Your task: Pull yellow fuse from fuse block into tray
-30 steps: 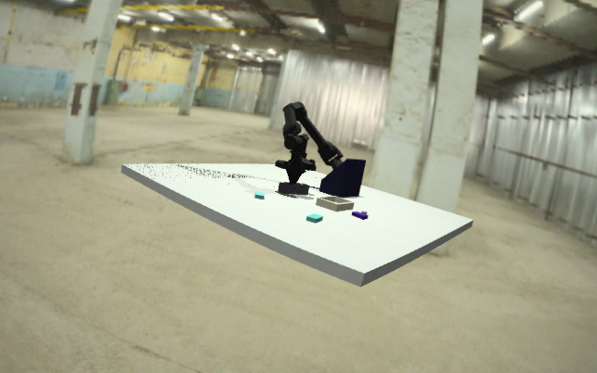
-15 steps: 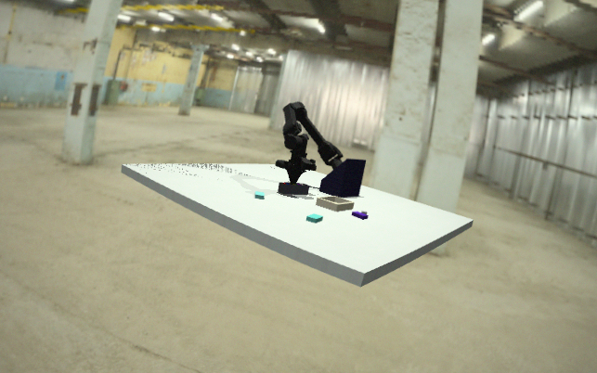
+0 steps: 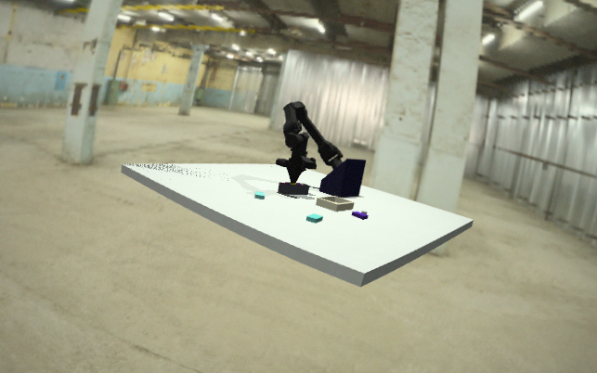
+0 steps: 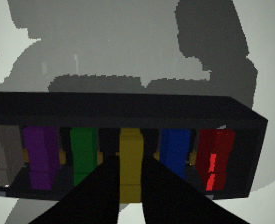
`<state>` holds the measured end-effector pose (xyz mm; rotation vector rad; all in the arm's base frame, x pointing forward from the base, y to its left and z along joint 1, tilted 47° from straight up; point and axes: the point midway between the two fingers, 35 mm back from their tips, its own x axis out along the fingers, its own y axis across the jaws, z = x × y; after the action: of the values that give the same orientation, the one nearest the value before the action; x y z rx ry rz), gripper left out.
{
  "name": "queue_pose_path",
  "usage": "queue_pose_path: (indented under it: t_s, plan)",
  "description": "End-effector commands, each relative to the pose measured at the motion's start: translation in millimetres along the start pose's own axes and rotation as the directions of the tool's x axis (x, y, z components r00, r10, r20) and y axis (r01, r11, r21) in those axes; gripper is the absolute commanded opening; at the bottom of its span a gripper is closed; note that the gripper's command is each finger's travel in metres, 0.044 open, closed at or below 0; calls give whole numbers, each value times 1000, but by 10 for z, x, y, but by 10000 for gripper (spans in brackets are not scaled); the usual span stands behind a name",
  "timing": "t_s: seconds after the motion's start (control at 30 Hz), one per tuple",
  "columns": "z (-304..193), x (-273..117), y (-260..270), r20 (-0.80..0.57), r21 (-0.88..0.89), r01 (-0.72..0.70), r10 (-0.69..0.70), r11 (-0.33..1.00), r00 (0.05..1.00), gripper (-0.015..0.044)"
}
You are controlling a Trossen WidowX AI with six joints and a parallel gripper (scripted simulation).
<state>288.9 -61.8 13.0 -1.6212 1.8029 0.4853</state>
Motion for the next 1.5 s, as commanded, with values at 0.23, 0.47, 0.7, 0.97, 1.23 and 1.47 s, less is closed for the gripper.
queue_pose_path:
  t_s: [0.23, 0.47, 0.7, 0.97, 1.23, 1.47]
  plan:
    - [3, -62, -9, 3, 5, 0, 0, 1000, 1000, 0]
    - [3, -97, -10, 3, 5, 0, 0, 1000, 1000, 0]
    - [3, -131, -9, 3, 4, 0, 0, 1000, 1000, 0]
    - [2, -170, -9, 2, 4, 0, 0, 1000, 1000, 0]
    - [1, -210, -7, 1, 3, 0, 0, 1000, 1000, 0]
    - [0, -244, -6, 1, 3, 0, 0, 1000, 1000, 0]
